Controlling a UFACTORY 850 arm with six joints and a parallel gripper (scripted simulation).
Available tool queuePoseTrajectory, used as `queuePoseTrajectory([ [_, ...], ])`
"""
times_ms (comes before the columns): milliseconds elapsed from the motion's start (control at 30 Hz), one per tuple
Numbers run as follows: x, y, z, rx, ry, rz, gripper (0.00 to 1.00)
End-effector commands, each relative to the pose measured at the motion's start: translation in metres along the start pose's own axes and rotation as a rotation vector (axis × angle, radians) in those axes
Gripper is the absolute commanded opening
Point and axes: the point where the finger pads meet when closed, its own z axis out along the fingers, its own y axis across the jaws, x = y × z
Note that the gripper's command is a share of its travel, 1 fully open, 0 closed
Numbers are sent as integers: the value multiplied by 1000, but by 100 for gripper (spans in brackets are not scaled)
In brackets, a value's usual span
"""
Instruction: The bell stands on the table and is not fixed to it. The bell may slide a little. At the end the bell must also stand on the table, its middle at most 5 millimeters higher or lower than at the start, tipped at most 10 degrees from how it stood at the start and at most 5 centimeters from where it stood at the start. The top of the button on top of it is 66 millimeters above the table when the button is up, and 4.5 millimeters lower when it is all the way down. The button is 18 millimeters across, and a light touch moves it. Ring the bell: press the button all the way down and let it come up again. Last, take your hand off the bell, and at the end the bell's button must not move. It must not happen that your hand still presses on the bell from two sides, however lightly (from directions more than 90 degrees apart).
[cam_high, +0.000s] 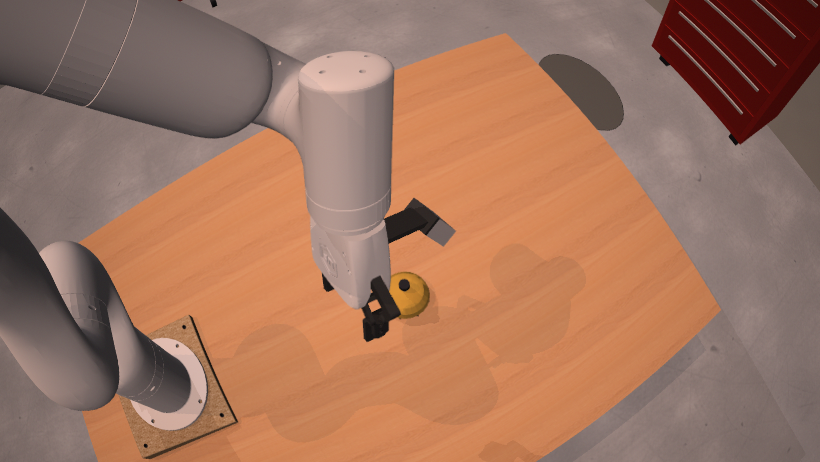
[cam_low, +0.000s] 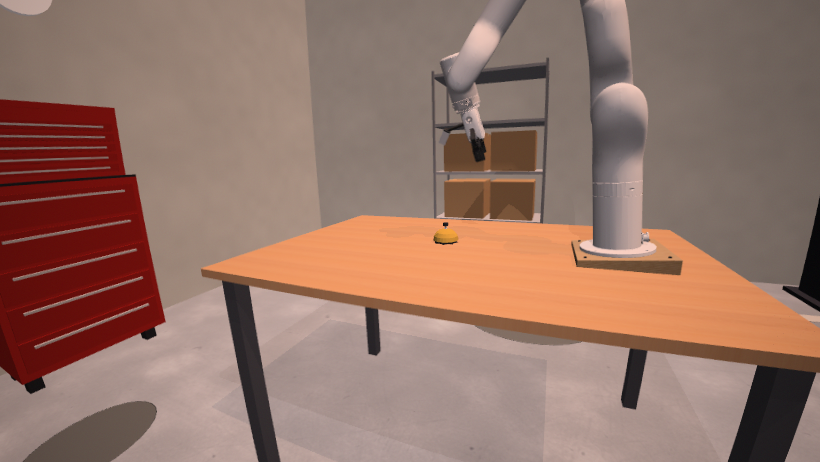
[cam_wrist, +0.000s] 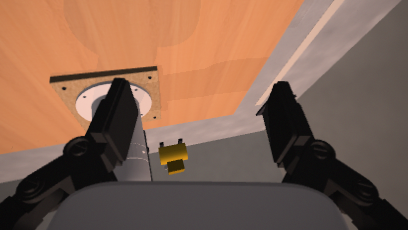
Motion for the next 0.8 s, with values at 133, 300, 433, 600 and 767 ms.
queuePoseTrajectory([
  [133,0,0,-1,0,2,1,100],
  [300,0,0,-1,0,2,1,100],
  [433,0,0,-1,0,2,1,100],
  [600,7,-5,3,17,12,-2,100],
  [767,45,-35,26,113,76,-7,100],
])
